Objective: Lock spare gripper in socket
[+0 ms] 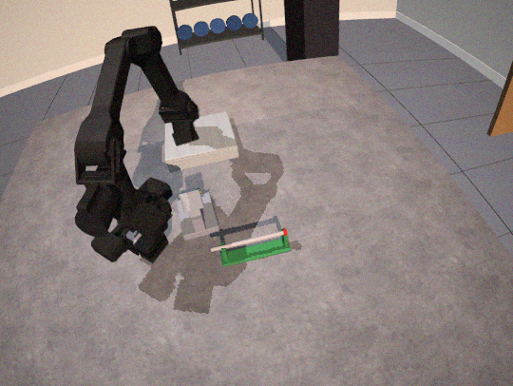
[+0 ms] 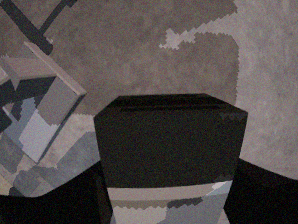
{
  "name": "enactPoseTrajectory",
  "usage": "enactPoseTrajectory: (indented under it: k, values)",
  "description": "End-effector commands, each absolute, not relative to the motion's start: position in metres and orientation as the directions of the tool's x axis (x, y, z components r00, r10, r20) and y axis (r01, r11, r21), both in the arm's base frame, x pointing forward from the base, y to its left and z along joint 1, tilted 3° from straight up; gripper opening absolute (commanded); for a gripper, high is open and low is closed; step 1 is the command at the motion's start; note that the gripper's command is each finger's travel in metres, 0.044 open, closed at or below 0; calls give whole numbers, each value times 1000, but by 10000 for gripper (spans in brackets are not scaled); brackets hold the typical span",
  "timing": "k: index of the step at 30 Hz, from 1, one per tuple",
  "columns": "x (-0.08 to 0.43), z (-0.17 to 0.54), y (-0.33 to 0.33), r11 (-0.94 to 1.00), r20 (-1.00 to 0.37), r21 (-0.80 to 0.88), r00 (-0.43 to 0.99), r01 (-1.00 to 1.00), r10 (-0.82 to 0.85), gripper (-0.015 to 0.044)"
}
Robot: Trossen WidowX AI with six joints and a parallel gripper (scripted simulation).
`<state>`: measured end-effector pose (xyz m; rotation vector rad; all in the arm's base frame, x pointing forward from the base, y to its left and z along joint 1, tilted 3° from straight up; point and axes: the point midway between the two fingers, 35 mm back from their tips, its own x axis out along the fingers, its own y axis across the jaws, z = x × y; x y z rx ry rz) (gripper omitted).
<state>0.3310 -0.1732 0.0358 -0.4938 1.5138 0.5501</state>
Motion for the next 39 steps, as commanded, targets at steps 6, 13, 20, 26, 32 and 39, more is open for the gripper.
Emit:
enactPoseTrajectory:
  k: [6, 13, 20, 26, 32, 39]
  values:
    - [330, 36, -174, 851, -999, 36, -18, -525, 31, 0]
    - [329, 36, -174, 930, -999, 35, -17, -366, 31, 0]
    - [328, 37, -175, 980, -999, 33, -17, -197, 30, 0]
    - [327, 37, -175, 998, -999, 31, -16, -46, 30, 0]
    - [326, 37, -176, 994, -999, 28, -16, 105, 29, 0]
    - [325, 38, -176, 960, -999, 23, -16, 279, 29, 0]
